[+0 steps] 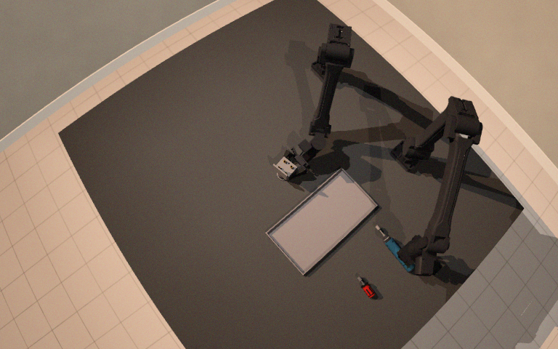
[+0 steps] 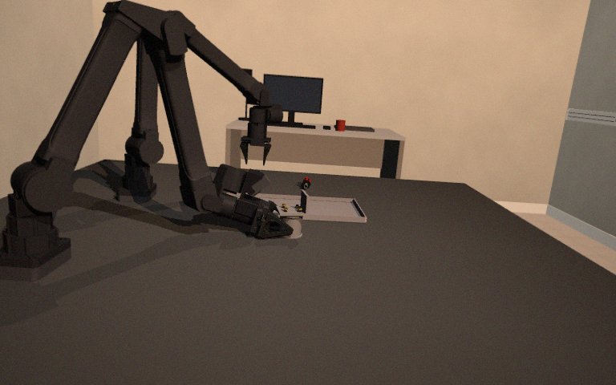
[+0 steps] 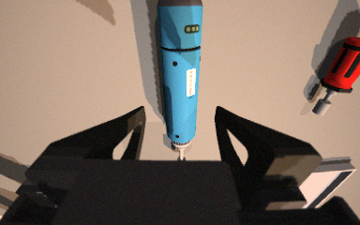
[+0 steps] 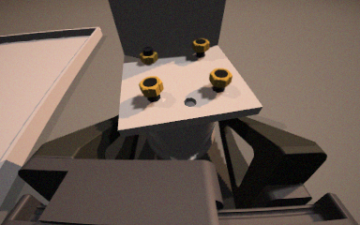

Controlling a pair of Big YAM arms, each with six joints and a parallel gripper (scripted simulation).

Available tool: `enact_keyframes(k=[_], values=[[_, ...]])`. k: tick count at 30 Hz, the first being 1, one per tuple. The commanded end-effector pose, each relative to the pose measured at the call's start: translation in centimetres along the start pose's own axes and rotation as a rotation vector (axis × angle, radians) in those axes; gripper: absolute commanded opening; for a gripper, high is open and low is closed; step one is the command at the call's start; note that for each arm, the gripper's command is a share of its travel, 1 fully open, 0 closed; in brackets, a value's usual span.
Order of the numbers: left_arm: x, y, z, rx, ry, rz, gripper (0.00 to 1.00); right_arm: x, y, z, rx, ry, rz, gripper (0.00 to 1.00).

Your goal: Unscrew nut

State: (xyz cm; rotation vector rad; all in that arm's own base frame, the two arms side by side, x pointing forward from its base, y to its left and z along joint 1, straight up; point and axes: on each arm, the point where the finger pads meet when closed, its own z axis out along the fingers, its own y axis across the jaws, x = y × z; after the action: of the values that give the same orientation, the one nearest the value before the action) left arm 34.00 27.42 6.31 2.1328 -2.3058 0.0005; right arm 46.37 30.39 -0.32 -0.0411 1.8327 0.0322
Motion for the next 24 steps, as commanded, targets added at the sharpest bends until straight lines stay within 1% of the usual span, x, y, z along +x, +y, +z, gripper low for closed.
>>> enact_keyframes(k=[1,5,6,22,24], values=[[-2.05,-1.75,-1.72,0.051,-0.045,0.004,0.65,-0.96,0.38,0.34,-0.003,-0.019,0.016,0.74],[-2.05,-1.75,-1.72,0.051,-0.045,0.004,0.65,-0.96,0.38,0.34,-0.003,-0.019,0.016,0.74],[-2.05,-1.75,-1.72,0.051,-0.045,0.004,0.65,-0.96,0.38,0.34,-0.003,-0.019,0.016,0.63],[-2.05,-1.75,-1.72,0.051,-0.045,0.004,0.65,-0.96,0.38,0.34,-0.003,-0.019,0.016,0.63],[-2.05,-1.75,-1.72,0.051,-0.045,0.004,0.65,-0.96,0.38,0.34,-0.003,-0.019,0.016,0.61]])
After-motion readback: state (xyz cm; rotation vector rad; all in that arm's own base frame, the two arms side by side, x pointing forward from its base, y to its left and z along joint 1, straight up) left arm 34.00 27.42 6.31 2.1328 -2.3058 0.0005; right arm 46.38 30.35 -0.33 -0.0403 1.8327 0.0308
